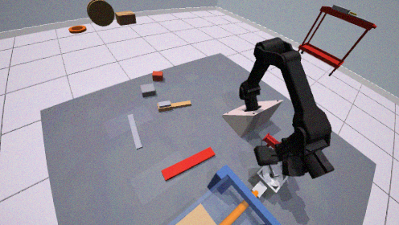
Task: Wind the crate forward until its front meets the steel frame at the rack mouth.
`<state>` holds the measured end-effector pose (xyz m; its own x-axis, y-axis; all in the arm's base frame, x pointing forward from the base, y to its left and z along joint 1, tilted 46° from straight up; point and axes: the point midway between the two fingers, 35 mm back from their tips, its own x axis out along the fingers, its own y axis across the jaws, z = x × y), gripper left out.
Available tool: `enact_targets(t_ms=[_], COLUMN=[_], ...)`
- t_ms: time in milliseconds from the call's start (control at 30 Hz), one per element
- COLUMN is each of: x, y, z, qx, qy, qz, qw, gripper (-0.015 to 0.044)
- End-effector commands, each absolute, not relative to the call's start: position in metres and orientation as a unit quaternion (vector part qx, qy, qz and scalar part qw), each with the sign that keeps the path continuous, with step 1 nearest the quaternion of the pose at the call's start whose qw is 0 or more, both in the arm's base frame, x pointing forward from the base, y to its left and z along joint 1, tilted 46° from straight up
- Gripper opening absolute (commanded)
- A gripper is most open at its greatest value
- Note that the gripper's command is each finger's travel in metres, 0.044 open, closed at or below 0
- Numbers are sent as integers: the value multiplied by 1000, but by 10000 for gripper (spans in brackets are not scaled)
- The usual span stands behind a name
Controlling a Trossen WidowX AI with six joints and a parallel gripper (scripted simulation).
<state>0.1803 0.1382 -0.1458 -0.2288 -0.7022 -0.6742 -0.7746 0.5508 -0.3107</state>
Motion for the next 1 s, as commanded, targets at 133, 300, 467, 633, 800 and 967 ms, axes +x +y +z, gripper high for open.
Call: enact_targets(t_ms=[133,300,467,633,800,967], x=[177,177,177,177,177,174], y=[139,136,134,132,131,131], z=[-150,-153,-154,-155,-157,-158], qx=[-449,-448,-455,-459,-458,-449], qy=[785,785,785,784,784,785], qz=[9,7,18,23,22,8], qw=[428,427,420,417,418,427], gripper=[0,0,0,0,0,0])
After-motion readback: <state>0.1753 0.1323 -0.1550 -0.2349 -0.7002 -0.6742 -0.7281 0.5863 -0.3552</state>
